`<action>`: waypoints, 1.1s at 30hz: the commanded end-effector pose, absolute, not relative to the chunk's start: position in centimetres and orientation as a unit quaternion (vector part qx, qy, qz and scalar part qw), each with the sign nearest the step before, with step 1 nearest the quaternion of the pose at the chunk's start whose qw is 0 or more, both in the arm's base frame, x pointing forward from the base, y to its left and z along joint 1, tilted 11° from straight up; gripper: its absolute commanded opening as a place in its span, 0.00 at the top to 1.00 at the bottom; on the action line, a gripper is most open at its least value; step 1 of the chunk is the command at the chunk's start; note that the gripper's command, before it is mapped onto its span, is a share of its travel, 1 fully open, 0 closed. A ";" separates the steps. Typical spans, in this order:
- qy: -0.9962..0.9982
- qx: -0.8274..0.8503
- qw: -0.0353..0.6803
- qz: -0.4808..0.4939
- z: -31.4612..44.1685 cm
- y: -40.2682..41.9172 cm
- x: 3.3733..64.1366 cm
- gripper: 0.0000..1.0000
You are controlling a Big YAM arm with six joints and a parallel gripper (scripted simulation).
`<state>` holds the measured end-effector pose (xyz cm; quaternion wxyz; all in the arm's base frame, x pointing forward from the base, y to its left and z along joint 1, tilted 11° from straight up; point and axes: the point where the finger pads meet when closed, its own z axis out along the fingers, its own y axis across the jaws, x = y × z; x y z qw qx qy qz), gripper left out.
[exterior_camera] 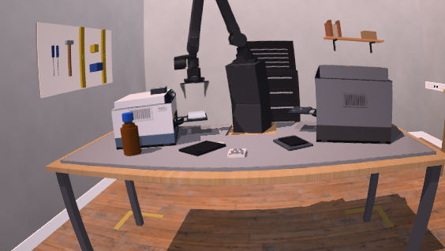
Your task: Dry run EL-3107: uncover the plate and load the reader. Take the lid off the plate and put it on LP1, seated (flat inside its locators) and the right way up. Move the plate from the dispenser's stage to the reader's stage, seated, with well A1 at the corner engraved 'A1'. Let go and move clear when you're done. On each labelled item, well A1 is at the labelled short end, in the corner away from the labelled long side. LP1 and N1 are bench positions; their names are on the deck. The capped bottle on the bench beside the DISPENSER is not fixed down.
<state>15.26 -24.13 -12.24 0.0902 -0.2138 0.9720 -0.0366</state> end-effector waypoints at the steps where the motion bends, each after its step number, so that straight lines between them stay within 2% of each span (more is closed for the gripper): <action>1: 0.967 -0.238 0.087 -0.035 -12.1 -24.2 15.1 0.00; 33: 0.972 -0.213 0.092 -0.039 -12.5 -24.8 16.0 0.00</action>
